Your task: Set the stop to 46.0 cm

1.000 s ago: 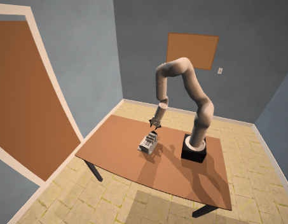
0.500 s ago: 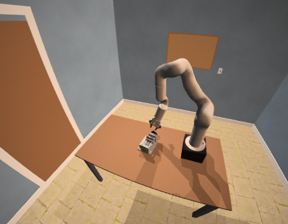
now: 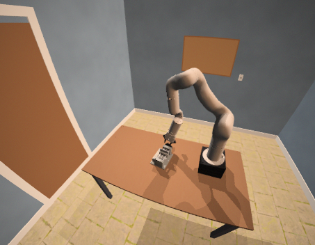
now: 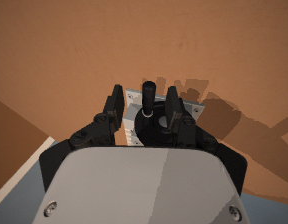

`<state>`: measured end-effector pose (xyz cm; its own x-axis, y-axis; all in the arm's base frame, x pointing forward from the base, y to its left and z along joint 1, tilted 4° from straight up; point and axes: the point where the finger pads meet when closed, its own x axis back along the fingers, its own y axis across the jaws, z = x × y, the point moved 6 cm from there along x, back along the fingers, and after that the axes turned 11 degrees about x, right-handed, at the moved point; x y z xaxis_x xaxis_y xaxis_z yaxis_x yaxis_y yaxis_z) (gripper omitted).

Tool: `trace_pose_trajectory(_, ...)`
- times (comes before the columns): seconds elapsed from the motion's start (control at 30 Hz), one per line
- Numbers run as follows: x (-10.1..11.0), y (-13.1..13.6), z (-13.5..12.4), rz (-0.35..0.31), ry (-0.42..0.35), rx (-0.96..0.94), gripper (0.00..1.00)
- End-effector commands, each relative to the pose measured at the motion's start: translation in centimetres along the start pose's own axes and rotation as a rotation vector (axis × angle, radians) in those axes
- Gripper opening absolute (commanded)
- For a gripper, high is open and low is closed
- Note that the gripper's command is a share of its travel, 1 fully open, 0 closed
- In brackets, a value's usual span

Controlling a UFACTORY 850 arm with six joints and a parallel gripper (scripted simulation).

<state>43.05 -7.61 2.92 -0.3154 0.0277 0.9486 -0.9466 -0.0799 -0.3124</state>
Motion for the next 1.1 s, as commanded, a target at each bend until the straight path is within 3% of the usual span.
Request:
trace_pose_trajectory(0.0, -1.38, 0.23, -0.04, 0.002, 0.001, 0.0, 0.57)
trace_pose_trajectory(0.73, -2.09, 0.42, -0.08, 0.002, 0.001, 0.0, 0.57)
trace_pose_trajectory(0.77, -2.09, 0.42, -0.08, 0.002, 0.001, 0.0, 0.06)
trace_pose_trajectory(1.07, -2.09, 0.42, -0.08, 0.002, 0.001, 0.0, 0.06)
